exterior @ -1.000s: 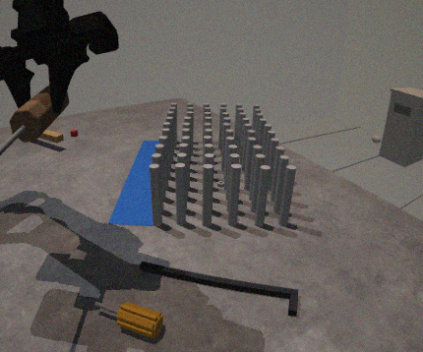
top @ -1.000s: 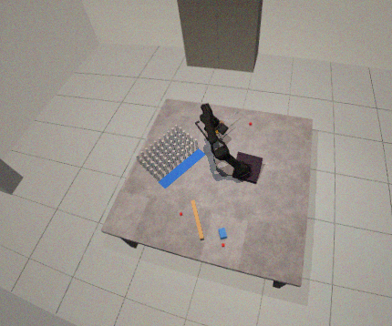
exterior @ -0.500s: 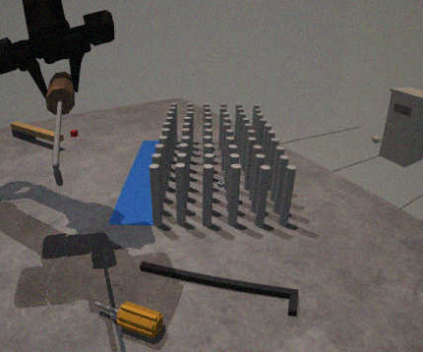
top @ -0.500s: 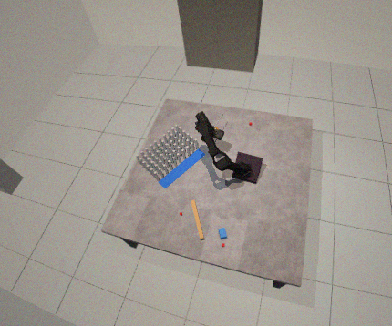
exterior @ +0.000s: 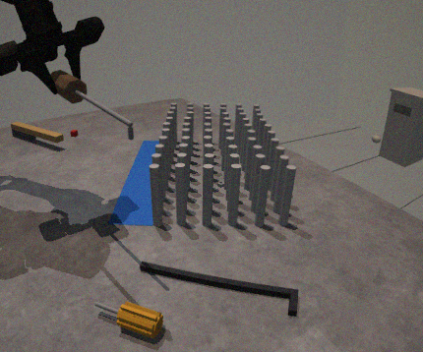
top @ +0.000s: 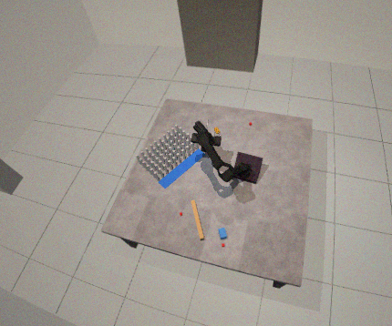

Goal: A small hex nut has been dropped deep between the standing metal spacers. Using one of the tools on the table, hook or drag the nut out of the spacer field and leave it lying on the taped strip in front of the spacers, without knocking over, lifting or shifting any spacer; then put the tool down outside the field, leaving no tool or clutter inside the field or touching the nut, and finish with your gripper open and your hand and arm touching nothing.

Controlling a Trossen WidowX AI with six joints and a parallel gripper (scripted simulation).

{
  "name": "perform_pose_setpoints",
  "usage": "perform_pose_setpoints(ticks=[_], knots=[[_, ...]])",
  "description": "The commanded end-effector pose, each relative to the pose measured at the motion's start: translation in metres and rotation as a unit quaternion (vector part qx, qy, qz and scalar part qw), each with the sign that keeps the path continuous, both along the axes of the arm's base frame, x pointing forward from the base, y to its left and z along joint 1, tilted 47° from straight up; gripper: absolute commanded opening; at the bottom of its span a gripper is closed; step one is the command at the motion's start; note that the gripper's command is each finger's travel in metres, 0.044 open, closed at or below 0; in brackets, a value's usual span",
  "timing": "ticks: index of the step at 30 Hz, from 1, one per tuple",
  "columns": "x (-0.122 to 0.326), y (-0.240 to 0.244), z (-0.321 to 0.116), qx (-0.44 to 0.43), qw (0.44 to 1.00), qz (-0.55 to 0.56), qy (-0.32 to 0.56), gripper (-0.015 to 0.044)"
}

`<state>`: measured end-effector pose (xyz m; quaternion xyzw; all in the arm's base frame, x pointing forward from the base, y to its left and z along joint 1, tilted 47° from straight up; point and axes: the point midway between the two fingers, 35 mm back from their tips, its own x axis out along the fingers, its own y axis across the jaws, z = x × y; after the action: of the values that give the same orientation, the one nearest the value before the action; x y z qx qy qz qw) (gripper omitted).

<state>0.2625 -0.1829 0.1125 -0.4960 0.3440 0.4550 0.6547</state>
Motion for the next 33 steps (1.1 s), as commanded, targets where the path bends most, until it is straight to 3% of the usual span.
perform_pose_setpoints(ticks=[1, 33], knots=[[0.002, 0.013, 0.012, -0.012, 0.999, 0.031, -0.036, 0.0], [-0.019, 0.135, 0.075, -0.092, 0.91, 0.283, -0.287, 0.0]])
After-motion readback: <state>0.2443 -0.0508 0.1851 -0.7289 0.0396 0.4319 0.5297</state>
